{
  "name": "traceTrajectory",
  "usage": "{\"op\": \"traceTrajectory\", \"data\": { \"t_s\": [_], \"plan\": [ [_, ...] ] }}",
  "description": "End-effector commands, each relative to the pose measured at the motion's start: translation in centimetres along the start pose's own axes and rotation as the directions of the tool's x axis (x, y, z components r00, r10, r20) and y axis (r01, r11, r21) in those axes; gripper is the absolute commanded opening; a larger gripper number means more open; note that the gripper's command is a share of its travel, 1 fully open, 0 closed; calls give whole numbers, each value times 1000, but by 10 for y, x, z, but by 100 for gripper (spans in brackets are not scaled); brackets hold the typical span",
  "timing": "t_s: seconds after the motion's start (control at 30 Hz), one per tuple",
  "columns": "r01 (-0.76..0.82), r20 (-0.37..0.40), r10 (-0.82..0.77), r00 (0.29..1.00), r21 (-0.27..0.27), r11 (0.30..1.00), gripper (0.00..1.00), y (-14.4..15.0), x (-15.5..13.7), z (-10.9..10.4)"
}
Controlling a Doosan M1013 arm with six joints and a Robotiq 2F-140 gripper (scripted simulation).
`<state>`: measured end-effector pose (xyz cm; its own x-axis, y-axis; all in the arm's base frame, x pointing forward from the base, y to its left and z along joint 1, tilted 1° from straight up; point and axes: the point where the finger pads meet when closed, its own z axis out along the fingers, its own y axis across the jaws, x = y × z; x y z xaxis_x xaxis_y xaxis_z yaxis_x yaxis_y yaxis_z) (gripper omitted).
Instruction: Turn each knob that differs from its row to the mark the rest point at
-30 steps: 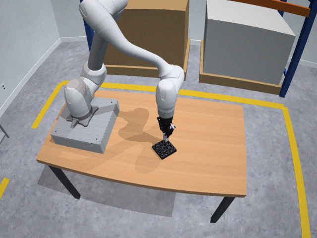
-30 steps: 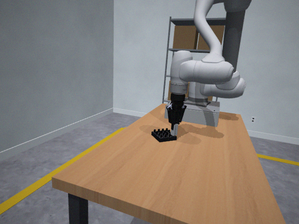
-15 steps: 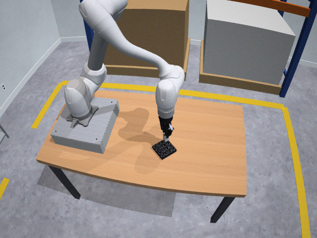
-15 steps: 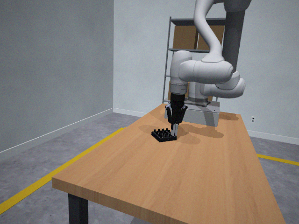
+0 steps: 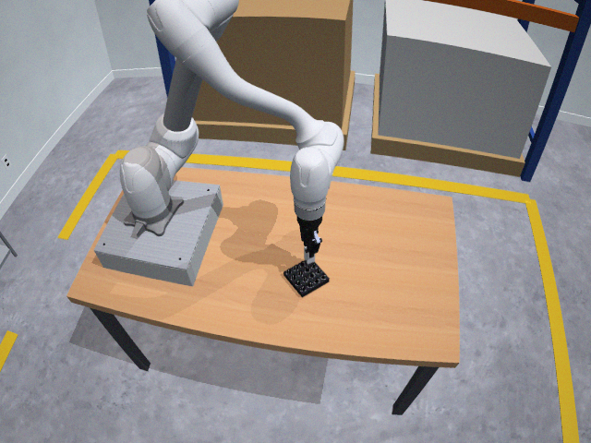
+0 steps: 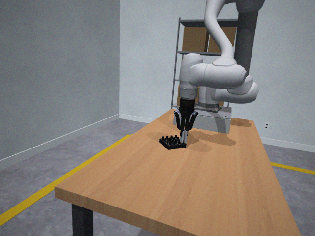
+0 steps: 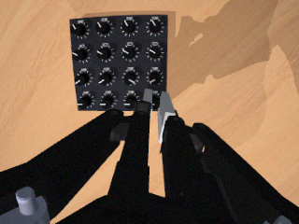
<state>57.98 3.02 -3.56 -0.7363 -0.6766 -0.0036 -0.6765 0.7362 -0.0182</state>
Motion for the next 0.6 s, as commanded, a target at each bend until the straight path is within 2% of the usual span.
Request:
{"op": "traceTrajectory", "data": {
  "t_s": [0.0,0.1,0.13,0.57],
  "plan": [
    [0,0,0,1000,0,1000,5,0,0,0],
    [0,0,0,1000,0,1000,5,0,0,0],
    [0,0,0,1000,0,1000,12,0,0,0],
    [0,0,0,1000,0,1000,12,0,0,0]
  ]
}}
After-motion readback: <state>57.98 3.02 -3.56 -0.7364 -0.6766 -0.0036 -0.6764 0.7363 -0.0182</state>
